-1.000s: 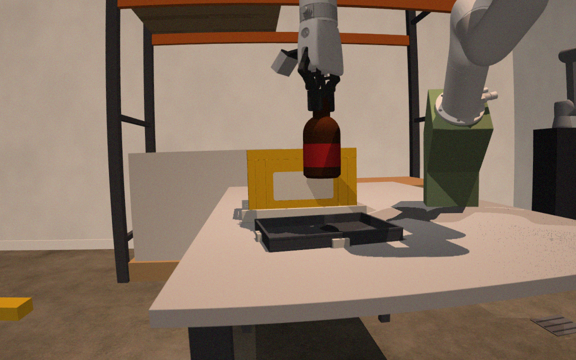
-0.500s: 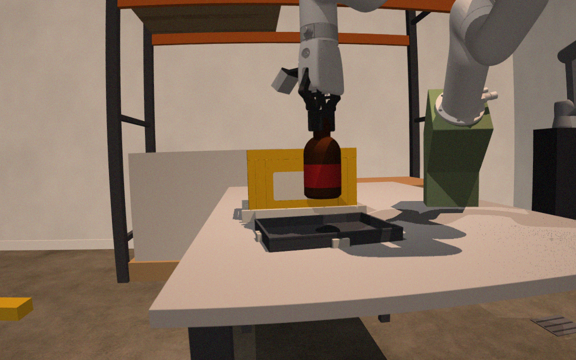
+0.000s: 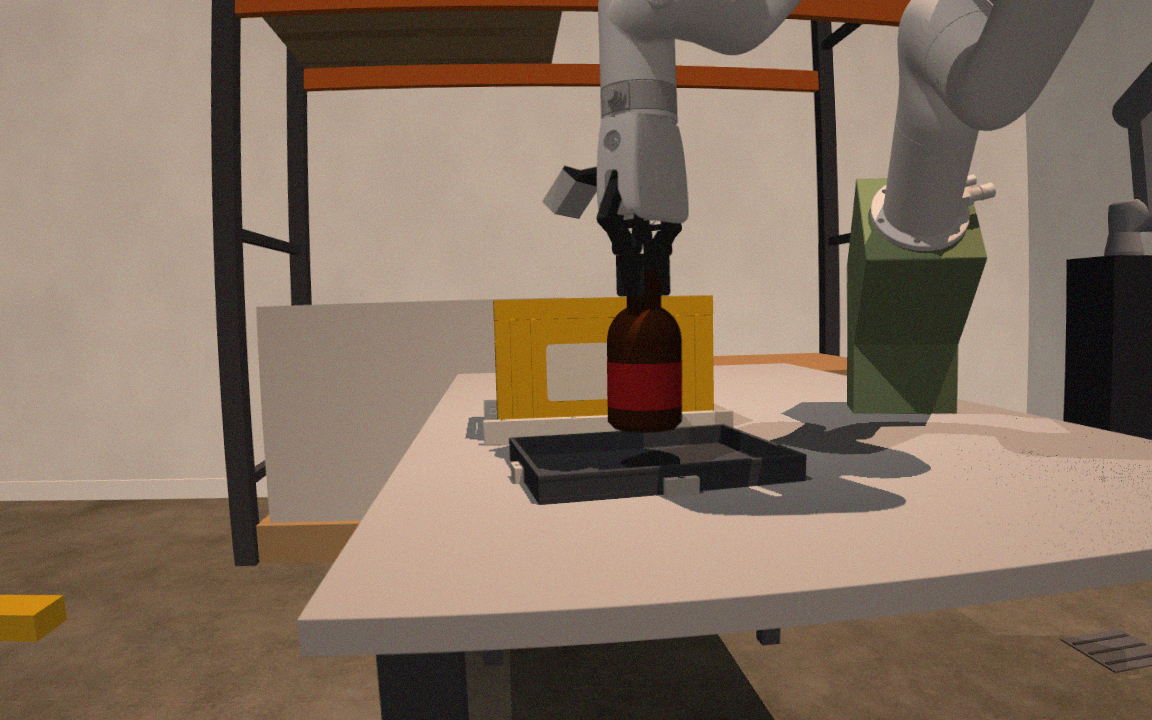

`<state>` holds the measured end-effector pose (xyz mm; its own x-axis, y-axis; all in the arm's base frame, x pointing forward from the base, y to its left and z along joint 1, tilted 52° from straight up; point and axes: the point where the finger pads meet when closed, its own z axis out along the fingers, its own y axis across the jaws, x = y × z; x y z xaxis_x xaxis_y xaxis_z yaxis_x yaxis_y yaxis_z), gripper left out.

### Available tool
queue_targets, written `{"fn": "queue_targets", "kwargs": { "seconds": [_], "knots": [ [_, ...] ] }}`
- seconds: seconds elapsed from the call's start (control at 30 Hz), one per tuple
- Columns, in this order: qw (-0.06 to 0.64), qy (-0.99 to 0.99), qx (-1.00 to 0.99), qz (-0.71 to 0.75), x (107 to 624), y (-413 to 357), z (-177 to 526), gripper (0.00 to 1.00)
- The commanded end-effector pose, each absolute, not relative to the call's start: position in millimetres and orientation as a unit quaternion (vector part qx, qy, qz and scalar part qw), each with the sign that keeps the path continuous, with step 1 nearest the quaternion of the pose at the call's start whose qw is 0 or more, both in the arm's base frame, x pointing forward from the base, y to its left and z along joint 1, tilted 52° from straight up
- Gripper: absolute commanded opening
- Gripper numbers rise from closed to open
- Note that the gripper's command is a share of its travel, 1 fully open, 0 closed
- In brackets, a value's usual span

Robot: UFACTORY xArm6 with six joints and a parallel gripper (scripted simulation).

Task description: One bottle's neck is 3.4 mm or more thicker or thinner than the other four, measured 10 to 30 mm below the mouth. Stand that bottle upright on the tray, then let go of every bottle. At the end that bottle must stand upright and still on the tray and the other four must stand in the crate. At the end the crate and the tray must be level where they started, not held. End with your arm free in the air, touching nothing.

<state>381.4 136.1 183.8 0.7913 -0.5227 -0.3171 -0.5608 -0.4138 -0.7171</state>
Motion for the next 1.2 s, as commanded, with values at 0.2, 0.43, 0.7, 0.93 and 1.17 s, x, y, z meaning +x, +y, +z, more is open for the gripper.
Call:
{"fn": "queue_targets", "kwargs": {
  "seconds": [0.2,0.43,0.7,0.93,1.17],
  "knots": [
    [0.435,0.322,-0.840,0.021,385.7,146.3,175.6,0.00],
    [0.435,0.322,-0.840,0.021,386.5,148.7,173.7,0.00],
    [0.435,0.322,-0.840,0.021,386.8,149.9,172.7,0.00],
    [0.435,0.322,-0.840,0.021,386.8,149.9,172.7,0.00],
    [0.435,0.322,-0.840,0.021,386.8,149.9,172.7,0.00]
  ]
}}
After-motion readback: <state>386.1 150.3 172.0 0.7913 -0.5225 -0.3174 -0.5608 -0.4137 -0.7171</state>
